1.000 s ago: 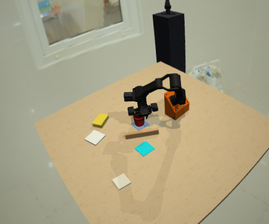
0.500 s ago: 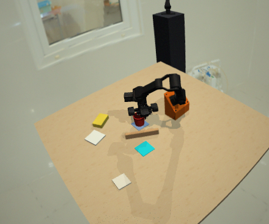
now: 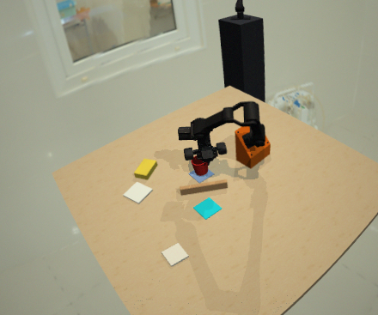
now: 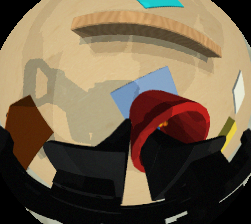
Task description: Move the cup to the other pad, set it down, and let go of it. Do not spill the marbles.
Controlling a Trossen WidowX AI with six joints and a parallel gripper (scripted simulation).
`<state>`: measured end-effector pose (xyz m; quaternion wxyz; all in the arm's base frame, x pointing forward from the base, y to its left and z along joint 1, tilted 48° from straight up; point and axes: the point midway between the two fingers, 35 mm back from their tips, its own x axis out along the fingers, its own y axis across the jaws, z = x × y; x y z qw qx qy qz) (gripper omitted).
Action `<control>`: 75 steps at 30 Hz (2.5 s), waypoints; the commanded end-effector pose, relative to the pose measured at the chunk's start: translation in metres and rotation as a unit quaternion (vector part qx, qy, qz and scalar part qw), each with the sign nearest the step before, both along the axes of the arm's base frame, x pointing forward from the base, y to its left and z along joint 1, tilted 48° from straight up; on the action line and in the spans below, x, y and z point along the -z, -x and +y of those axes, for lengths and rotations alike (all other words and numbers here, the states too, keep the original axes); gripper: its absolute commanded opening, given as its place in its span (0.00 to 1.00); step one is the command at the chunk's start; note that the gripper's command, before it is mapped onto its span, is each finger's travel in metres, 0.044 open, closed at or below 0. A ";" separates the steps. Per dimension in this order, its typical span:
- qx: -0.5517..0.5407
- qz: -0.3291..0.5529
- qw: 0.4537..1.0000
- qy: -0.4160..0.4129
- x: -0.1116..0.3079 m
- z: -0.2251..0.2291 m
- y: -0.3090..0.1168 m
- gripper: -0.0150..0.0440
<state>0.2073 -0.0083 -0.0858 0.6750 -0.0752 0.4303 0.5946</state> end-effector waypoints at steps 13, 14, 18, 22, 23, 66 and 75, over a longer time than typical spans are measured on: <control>0.002 -0.004 1.000 0.003 -0.035 -0.039 -0.005 0.25; 0.002 -0.004 1.000 0.003 -0.035 -0.039 -0.005 0.25; 0.002 -0.004 1.000 0.003 -0.035 -0.038 -0.005 0.25; 0.004 -0.003 1.000 0.001 -0.034 -0.037 -0.005 0.25; 0.004 -0.003 1.000 0.001 -0.034 -0.037 -0.005 0.25; 0.002 -0.005 1.000 0.001 -0.082 0.009 -0.043 0.25; 0.002 -0.005 1.000 0.001 -0.097 0.024 -0.054 0.25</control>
